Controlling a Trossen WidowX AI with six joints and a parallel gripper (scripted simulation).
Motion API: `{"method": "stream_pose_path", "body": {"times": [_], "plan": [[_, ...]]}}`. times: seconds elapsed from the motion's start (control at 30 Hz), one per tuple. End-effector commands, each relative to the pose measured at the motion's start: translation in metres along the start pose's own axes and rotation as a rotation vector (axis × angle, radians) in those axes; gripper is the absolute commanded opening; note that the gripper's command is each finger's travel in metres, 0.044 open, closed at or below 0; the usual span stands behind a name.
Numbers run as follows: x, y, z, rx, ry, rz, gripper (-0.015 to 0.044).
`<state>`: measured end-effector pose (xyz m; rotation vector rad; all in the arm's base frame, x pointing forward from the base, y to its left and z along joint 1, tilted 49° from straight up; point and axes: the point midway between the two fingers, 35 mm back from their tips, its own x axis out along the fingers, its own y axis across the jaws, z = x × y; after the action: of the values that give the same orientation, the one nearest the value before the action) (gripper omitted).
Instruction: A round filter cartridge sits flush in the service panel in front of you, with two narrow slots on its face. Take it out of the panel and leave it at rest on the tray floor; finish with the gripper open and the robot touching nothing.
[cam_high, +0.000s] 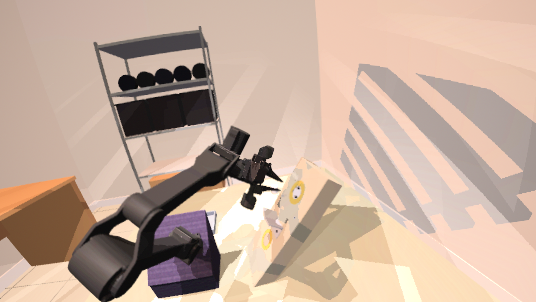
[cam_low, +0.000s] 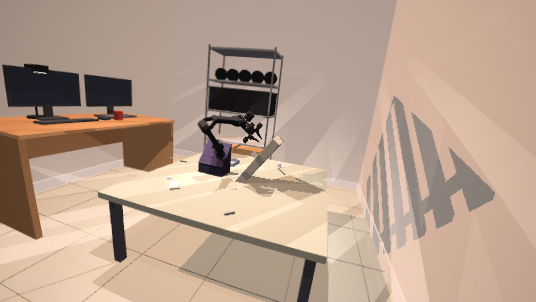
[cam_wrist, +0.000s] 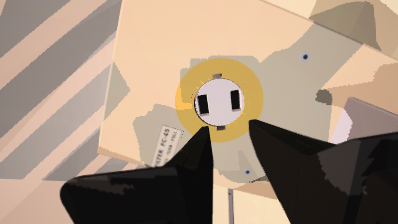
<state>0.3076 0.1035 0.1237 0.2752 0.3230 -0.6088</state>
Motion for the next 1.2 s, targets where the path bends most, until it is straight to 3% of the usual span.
{"method": "stream_pose_path", "body": {"times": [0.0, 1.17], "plan": [[0.001, -0.001, -0.005, -0.001, 0.009, -0.005, 0.0117], [0.046, 0.0, -0.006, 0.001, 0.012, -0.006, 0.0117]]}}
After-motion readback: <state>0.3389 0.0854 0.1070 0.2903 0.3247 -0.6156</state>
